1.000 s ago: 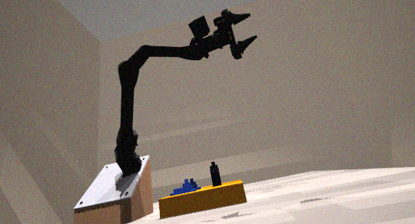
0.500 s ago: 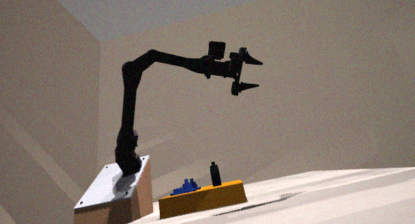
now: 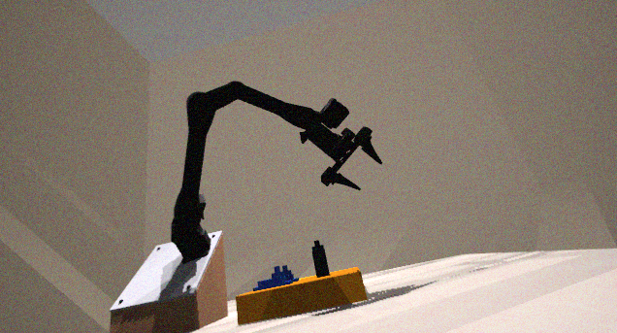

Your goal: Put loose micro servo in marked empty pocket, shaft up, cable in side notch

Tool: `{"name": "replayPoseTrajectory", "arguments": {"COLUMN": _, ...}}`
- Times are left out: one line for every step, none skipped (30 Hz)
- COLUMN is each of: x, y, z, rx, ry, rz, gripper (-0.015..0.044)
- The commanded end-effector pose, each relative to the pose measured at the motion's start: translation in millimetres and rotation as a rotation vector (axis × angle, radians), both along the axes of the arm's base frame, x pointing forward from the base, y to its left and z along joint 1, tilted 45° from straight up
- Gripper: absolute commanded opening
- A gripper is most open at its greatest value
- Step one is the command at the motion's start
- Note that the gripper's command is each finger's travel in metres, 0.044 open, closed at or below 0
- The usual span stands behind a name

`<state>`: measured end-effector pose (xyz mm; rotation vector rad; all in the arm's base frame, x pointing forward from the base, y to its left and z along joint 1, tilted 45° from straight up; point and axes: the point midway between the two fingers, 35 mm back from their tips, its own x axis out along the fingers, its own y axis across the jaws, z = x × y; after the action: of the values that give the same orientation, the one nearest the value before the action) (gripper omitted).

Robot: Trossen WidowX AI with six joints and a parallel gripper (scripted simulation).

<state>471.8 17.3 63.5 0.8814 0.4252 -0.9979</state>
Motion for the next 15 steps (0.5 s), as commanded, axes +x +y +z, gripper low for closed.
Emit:
{"name": "replayPoseTrajectory", "arguments": {"x": -34, "y": -12, "z": -28, "rx": 0.006, "ry": 0.122, "rz": -0.080, "gripper": 0.0440}}
{"name": "replayPoseTrajectory", "arguments": {"x": -42, "y": -15, "z": -33, "rx": 0.005, "ry": 0.150, "rz": -0.100, "gripper": 0.0440}}
{"name": "replayPoseTrajectory", "arguments": {"x": -51, "y": -18, "z": -39, "rx": 0.003, "ry": 0.178, "rz": -0.120, "gripper": 0.0440}}
{"name": "replayPoseTrajectory", "arguments": {"x": -59, "y": -21, "z": -44, "rx": 0.000, "ry": 0.206, "rz": -0.140, "gripper": 0.0440}}
{"name": "replayPoseTrajectory", "arguments": {"x": -68, "y": -23, "z": -48, "rx": -0.003, "ry": 0.234, "rz": -0.161, "gripper": 0.0440}}
{"name": "replayPoseTrajectory", "arguments": {"x": -77, "y": -26, "z": -52, "rx": -0.006, "ry": 0.261, "rz": -0.182, "gripper": 0.0440}}
{"name": "replayPoseTrajectory", "arguments": {"x": -85, "y": -29, "z": -56, "rx": -0.011, "ry": 0.289, "rz": -0.203, "gripper": 0.0440}}
{"name": "replayPoseTrajectory", "arguments": {"x": -94, "y": -31, "z": -60, "rx": -0.016, "ry": 0.316, "rz": -0.224, "gripper": 0.0440}}
{"name": "replayPoseTrajectory", "arguments": {"x": -103, "y": -34, "z": -63, "rx": -0.022, "ry": 0.343, "rz": -0.245, "gripper": 0.0440}}
{"name": "replayPoseTrajectory", "arguments": {"x": -112, "y": -36, "z": -66, "rx": -0.028, "ry": 0.369, "rz": -0.267, "gripper": 0.0440}}
{"name": "replayPoseTrajectory", "arguments": {"x": -121, "y": -39, "z": -69, "rx": -0.036, "ry": 0.395, "rz": -0.288, "gripper": 0.0440}}
{"name": "replayPoseTrajectory", "arguments": {"x": -130, "y": -41, "z": -71, "rx": -0.044, "ry": 0.422, "rz": -0.310, "gripper": 0.0440}}
{"name": "replayPoseTrajectory", "arguments": {"x": -139, "y": -43, "z": -73, "rx": -0.052, "ry": 0.448, "rz": -0.331, "gripper": 0.0440}}
{"name": "replayPoseTrajectory", "arguments": {"x": -147, "y": -46, "z": -75, "rx": -0.062, "ry": 0.473, "rz": -0.353, "gripper": 0.0440}}
{"name": "replayPoseTrajectory", "arguments": {"x": -156, "y": -48, "z": -76, "rx": -0.072, "ry": 0.498, "rz": -0.375, "gripper": 0.0440}}
